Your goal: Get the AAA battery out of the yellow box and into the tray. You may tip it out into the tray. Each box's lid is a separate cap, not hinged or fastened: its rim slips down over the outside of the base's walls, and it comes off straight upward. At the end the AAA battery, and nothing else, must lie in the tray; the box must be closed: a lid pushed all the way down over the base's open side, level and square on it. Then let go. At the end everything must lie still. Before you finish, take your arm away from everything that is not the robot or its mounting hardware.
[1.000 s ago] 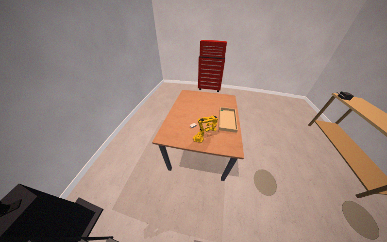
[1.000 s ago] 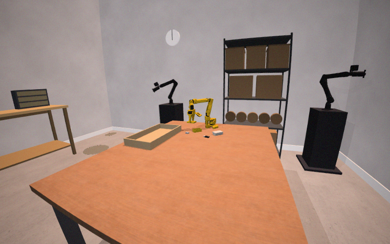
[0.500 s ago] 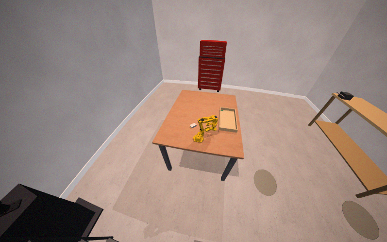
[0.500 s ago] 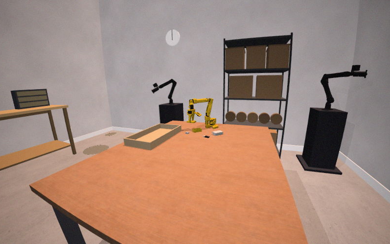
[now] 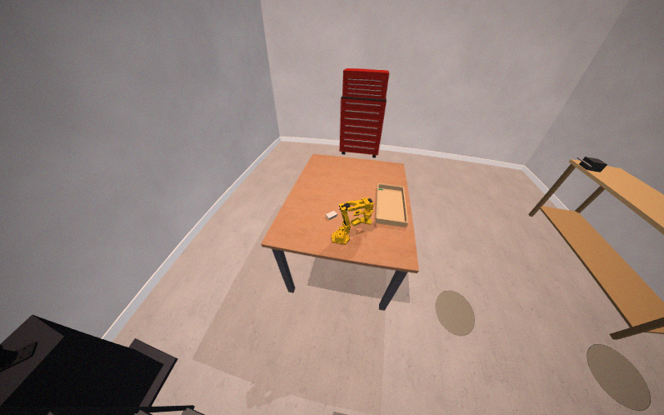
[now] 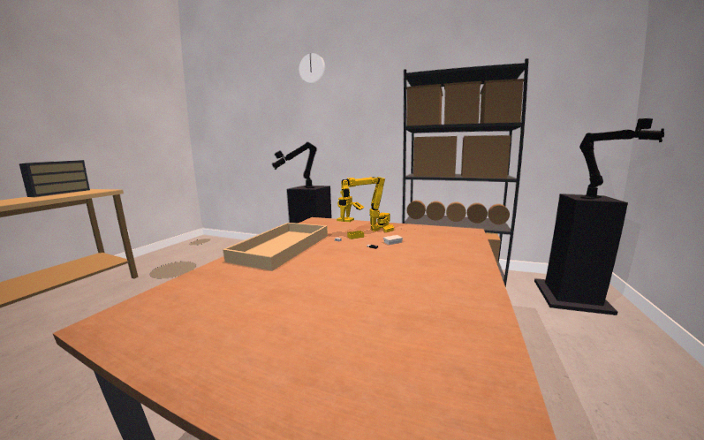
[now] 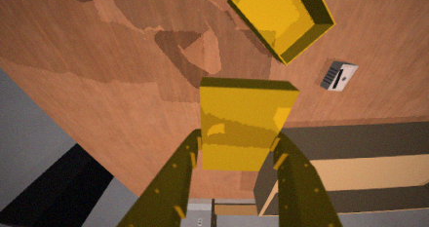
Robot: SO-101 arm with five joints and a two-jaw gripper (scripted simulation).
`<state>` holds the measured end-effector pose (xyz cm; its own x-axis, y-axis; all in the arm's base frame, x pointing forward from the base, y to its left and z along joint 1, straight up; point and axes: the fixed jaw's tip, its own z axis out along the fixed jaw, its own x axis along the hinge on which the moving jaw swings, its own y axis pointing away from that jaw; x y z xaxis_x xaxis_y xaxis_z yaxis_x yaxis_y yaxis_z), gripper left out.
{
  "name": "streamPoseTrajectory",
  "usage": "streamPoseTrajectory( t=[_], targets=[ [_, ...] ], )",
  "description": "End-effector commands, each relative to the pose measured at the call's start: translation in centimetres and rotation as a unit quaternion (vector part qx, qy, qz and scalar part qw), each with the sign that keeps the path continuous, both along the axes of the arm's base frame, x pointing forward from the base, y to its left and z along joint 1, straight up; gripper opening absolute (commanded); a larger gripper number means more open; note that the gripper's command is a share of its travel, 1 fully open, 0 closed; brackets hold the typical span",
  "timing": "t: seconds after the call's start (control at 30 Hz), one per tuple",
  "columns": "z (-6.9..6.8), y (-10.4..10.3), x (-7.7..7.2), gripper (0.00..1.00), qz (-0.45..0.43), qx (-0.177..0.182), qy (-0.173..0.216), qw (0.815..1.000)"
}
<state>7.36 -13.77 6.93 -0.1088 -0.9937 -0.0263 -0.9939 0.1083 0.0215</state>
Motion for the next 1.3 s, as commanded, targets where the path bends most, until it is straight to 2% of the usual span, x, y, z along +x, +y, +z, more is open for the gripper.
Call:
streamPoseTrajectory(
  t=[0.0, 1.27],
  targets=[
    [0.29, -0.36, 0.06, 0.23, 0.001, -0.014, -0.009, 1.0],
    [-0.04, -0.08, -0.11, 0.23, 0.001, -0.014, -0.009, 1.0]
  ],
)
